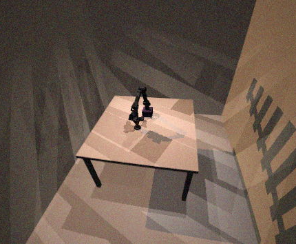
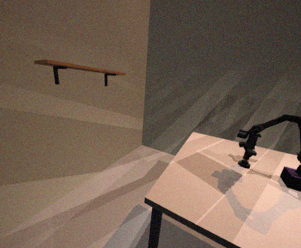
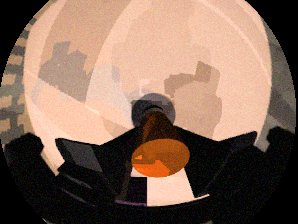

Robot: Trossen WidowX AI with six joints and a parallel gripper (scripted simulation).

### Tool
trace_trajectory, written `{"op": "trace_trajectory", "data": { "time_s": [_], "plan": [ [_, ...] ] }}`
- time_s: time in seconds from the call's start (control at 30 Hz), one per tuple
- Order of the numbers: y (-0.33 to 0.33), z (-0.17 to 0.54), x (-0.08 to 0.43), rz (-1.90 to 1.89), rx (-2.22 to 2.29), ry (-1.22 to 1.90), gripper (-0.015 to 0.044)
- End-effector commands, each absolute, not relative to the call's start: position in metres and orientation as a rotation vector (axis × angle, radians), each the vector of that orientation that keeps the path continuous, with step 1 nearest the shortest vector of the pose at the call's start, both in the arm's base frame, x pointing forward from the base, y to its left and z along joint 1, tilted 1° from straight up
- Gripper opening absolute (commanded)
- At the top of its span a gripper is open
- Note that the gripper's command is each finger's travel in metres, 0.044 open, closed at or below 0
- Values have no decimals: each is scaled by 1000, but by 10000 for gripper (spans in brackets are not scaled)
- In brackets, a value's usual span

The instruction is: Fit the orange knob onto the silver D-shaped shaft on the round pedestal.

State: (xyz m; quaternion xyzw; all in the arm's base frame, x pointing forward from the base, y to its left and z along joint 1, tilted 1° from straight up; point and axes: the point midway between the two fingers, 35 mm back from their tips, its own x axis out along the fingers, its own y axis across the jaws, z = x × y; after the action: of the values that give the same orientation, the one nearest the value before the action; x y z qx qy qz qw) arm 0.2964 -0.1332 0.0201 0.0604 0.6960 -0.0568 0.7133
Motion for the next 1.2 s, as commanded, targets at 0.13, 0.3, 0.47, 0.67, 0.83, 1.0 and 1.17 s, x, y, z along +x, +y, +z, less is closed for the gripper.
{"op": "trace_trajectory", "data": {
  "time_s": [0.13, 0.3, 0.47, 0.67, 0.83, 1.0, 1.17],
  "plan": [
    [-132, 20, 293, -125, 128, 1544, 0],
    [-132, 19, 292, -125, 128, 1544, 0],
    [-133, 24, 293, -125, 128, 1544, 0],
    [-133, 25, 293, -29, 29, 1548, 0],
    [-134, 23, 295, 37, -38, 1548, 0],
    [-135, 24, 297, 37, -38, 1547, 0],
    [-136, 21, 299, 37, -38, 1547, 0]
  ]
}}
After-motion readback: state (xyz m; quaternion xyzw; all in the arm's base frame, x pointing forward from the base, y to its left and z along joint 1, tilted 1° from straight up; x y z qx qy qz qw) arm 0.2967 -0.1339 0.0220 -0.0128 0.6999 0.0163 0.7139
